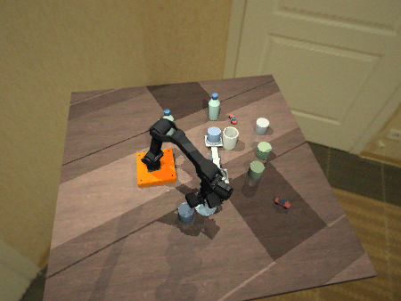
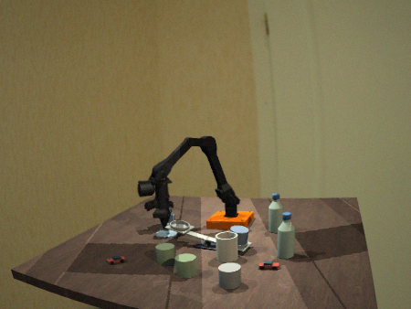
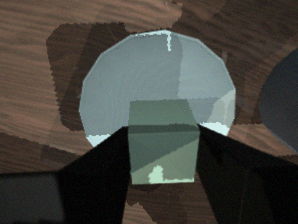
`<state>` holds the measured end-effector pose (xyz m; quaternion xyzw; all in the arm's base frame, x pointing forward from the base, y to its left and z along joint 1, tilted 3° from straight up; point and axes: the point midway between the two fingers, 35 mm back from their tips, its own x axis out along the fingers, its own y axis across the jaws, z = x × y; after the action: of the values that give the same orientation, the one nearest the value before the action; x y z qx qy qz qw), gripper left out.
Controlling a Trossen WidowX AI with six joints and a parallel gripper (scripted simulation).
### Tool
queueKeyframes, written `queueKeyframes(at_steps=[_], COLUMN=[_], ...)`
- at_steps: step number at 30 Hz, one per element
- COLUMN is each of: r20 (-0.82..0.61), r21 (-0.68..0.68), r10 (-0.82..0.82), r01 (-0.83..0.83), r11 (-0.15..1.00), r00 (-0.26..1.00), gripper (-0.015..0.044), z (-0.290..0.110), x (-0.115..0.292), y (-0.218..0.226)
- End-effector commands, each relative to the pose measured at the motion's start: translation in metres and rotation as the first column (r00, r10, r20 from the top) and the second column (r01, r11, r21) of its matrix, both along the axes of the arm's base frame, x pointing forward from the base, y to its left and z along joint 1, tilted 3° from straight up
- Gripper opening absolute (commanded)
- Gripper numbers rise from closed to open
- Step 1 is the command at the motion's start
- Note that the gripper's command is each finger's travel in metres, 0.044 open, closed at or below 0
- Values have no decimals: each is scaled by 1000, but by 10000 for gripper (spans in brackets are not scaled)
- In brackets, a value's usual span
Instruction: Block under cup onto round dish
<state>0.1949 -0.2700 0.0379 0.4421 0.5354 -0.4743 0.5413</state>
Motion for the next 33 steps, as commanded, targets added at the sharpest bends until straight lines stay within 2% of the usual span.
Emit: queueKeyframes(at_steps=[1, 15, 31, 33], r20=[-5, -5, 5, 6], r21=[4, 4, -8, -15], r10=[4, 4, 5, 31], r01=[-4, -4, -5, -31], r11=[1000, 1000, 1000, 999], r00=[1000, 1000, 1000, 1000], gripper=[0, 0, 420, 440], z=[-5, -24, -14, 6], x=[-2, -2, 1, 5], y=[1, 1, -2, 0])
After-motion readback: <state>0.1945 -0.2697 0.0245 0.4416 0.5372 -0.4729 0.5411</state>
